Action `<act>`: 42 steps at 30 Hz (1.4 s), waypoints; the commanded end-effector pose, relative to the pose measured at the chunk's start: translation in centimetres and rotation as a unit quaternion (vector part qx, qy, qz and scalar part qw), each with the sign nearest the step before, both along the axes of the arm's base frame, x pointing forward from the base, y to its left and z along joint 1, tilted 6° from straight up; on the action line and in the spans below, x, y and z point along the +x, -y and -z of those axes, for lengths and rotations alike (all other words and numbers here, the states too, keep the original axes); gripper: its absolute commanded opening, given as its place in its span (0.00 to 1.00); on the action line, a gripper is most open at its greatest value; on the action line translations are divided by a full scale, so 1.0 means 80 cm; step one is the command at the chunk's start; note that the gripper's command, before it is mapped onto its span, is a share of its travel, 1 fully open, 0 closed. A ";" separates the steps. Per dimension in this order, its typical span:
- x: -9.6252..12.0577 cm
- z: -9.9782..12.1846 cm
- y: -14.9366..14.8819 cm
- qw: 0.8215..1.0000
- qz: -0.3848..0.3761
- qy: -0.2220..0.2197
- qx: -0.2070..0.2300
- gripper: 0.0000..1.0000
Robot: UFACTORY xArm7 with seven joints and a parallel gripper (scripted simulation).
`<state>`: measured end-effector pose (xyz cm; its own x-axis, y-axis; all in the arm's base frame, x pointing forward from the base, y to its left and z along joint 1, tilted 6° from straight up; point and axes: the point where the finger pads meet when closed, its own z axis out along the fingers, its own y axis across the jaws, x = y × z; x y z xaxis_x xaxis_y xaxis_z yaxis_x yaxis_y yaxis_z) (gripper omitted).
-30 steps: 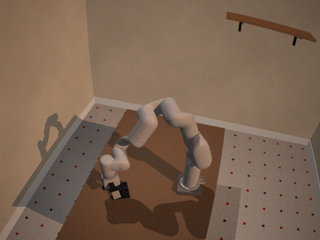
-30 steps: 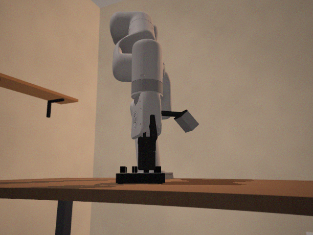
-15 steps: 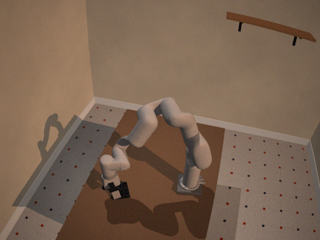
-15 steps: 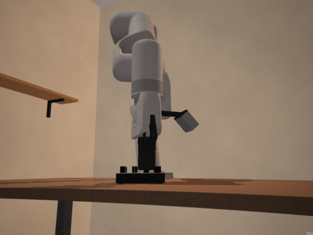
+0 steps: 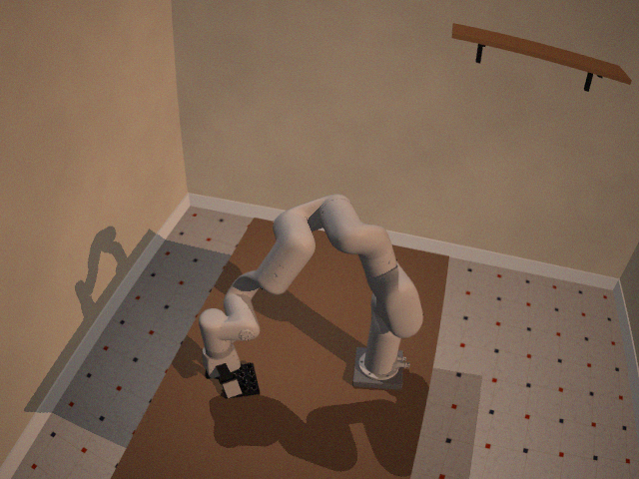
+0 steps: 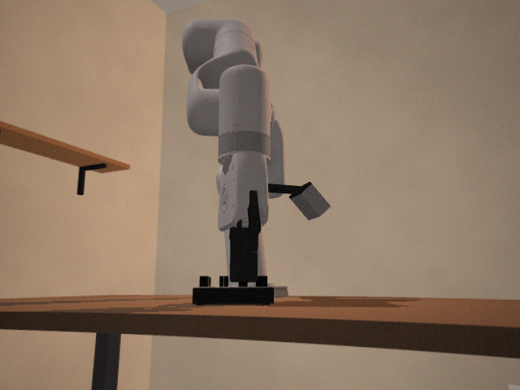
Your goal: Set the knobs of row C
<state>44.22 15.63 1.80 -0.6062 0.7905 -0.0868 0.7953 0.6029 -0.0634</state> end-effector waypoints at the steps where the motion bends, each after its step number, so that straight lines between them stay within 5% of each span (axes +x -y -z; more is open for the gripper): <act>1: 0.002 -0.002 -0.001 1.000 0.000 0.002 0.001 0.08; 42: 0.002 -0.002 -0.001 1.000 -0.023 0.000 0.001 0.08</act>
